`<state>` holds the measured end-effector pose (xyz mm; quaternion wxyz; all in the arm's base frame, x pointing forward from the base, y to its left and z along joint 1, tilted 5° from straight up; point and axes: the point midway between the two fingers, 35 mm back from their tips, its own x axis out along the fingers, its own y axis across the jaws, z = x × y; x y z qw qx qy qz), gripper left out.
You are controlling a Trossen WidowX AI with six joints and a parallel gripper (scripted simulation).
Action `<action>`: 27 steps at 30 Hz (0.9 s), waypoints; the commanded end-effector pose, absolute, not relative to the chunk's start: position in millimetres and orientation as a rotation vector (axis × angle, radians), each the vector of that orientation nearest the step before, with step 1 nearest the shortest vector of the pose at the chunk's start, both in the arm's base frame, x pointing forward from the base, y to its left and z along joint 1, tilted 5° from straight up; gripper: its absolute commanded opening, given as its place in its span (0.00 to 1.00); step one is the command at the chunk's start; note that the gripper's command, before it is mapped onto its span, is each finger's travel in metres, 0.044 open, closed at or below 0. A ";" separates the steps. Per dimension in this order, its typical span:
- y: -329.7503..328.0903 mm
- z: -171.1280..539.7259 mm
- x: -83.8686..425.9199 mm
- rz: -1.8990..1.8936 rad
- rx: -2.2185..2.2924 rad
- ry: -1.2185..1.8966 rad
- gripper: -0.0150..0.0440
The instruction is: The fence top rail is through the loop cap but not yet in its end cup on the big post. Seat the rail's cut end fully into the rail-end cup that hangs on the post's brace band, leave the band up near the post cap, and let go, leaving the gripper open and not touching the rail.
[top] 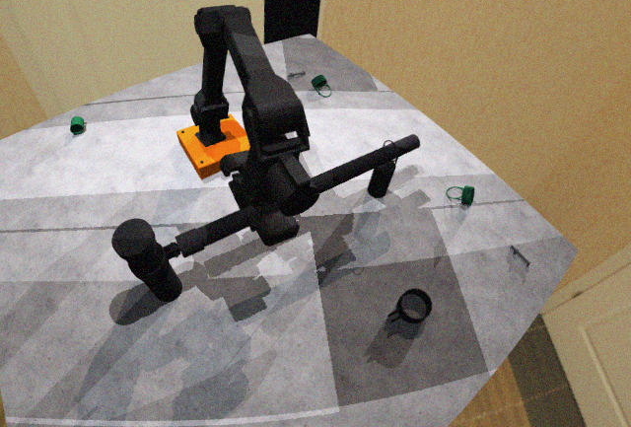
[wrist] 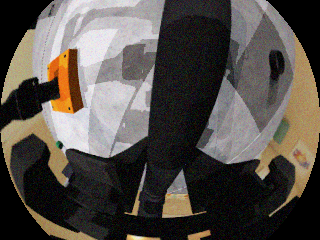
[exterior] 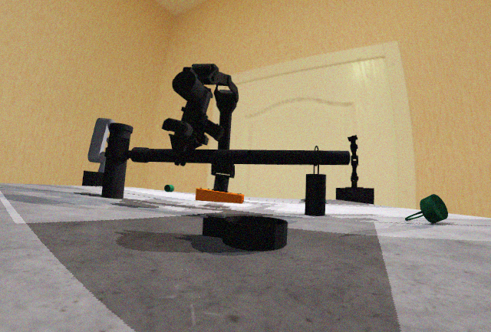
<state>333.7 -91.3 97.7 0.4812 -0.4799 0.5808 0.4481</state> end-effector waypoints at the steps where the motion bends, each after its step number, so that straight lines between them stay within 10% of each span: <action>1: -91.0 99.2 333.7 1.088 -1.172 1.415 0.48; 13: -75.3 118.1 337.6 1.091 -1.171 1.413 1.00; 27: -54.9 159.7 340.9 1.107 -1.187 1.410 1.00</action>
